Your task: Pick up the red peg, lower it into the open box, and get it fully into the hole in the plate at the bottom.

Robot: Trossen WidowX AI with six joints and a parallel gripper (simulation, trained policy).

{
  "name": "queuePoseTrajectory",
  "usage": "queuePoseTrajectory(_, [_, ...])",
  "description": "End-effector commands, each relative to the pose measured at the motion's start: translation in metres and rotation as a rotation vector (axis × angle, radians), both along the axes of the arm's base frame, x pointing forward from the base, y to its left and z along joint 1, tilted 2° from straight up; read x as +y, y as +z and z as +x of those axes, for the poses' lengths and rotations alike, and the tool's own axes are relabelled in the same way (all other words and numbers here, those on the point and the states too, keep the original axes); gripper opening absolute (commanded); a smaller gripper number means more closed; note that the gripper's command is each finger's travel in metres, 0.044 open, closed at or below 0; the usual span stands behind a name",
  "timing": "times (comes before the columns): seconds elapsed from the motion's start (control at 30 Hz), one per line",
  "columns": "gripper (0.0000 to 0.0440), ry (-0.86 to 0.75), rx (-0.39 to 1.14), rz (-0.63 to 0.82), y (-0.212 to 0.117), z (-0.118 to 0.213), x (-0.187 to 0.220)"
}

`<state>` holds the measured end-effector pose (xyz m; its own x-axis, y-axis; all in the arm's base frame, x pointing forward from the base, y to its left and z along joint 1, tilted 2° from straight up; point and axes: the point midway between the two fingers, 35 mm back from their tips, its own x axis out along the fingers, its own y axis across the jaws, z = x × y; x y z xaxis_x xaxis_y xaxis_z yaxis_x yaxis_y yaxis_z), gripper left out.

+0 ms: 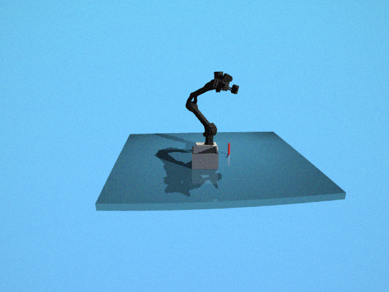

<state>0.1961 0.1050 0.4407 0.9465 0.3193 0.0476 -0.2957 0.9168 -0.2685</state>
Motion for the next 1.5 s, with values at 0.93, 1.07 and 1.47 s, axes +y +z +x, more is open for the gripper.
queuePoseTrajectory(0.93, [0.0440, -0.299, 1.006, 0.267, -0.244, 0.006, 0.030])
queuePoseTrajectory(1.07, [0.0440, -0.398, 1.104, 0.303, -0.266, -0.001, 0.024])
queuePoseTrajectory(1.47, [0.0440, -0.732, 1.328, 0.449, -0.324, -0.021, 0.008])
